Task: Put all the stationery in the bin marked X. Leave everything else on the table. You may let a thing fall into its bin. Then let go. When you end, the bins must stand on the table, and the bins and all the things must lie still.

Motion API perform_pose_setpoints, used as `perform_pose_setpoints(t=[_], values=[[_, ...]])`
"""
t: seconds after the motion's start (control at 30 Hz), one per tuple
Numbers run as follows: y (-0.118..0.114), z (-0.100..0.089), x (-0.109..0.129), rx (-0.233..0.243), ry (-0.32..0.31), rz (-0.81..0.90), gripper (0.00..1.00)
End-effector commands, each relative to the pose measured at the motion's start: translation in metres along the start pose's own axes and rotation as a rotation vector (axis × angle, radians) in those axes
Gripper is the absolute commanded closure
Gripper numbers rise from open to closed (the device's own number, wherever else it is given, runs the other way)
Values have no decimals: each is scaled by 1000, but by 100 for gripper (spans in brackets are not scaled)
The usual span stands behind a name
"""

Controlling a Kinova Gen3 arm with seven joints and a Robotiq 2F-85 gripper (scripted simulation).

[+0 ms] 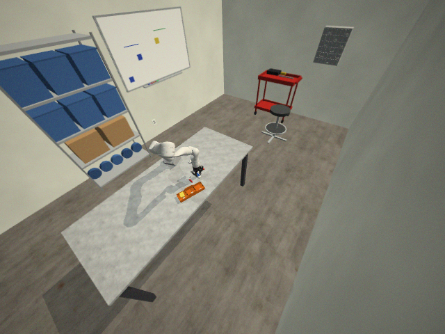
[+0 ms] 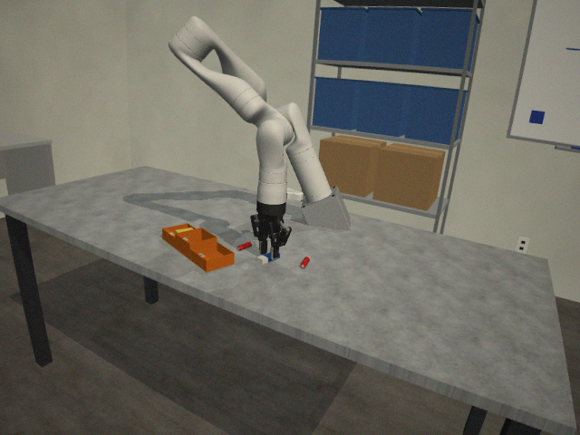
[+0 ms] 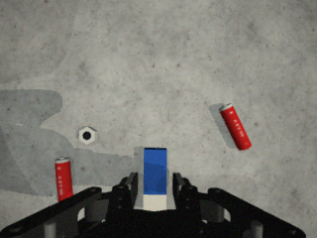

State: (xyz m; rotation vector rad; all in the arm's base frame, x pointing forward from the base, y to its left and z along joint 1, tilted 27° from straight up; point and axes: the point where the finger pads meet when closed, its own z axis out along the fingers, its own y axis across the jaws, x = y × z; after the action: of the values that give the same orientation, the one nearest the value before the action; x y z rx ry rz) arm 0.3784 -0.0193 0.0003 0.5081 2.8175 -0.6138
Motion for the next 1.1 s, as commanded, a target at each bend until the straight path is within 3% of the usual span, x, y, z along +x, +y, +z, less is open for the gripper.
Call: perform_pose_setpoints(t=[0.0, 0.5, 0.53, 1.07], values=[[0, 3, 1, 1, 2, -1, 62], [0, 6, 1, 1, 2, -1, 62], [0, 6, 1, 1, 2, -1, 81], [0, 6, 1, 1, 2, -1, 81]])
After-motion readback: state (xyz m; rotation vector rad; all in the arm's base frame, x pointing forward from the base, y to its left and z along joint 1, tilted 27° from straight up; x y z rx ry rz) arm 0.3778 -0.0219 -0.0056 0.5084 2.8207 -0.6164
